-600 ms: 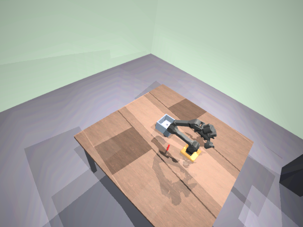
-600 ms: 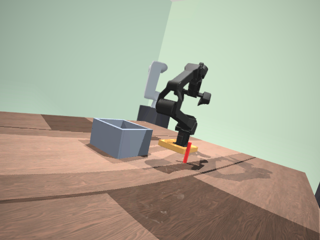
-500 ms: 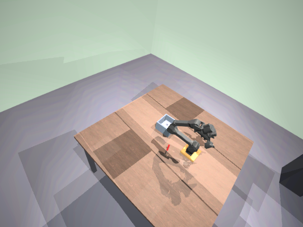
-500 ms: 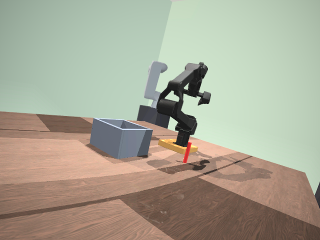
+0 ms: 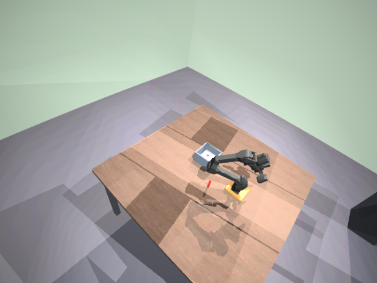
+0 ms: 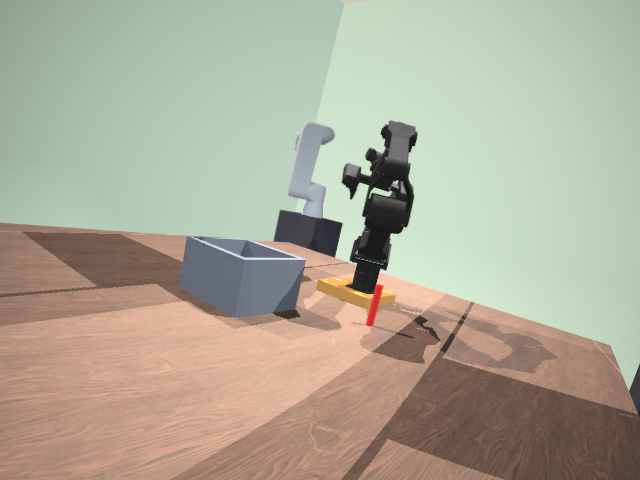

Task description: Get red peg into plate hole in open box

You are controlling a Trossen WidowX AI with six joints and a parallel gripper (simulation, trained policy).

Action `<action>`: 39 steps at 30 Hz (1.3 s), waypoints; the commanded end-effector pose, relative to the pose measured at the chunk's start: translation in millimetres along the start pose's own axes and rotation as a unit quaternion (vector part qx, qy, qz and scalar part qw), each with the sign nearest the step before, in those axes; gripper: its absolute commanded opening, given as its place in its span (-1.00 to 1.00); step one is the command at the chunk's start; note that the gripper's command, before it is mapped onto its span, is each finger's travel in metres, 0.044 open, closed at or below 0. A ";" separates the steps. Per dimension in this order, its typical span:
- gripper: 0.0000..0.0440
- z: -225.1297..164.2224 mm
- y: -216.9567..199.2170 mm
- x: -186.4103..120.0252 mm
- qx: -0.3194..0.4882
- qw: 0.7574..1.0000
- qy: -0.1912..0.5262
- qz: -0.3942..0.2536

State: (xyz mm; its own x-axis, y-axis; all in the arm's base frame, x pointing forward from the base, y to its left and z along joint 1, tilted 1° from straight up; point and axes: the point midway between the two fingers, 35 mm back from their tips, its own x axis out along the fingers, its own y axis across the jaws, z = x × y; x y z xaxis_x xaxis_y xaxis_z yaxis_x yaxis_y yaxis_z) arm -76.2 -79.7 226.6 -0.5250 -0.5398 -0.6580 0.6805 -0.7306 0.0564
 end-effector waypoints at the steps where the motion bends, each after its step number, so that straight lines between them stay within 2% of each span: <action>1: 1.00 -3.0 8.3 -0.2 -0.026 0.999 0.024 0.030; 10: 1.00 -3.9 25.1 -11.8 -0.108 0.989 0.044 0.091; 21: 1.00 -5.4 44.7 -26.6 -0.208 0.962 0.059 0.168; 39: 1.00 0.7 42.4 -36.2 -0.229 0.957 0.073 0.165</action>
State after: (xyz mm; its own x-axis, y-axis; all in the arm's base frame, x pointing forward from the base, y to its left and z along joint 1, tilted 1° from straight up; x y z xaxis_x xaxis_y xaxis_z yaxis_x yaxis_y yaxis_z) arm -27.1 -93.0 252.0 -0.1853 -0.6295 -0.7545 0.9690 -0.2449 -0.0337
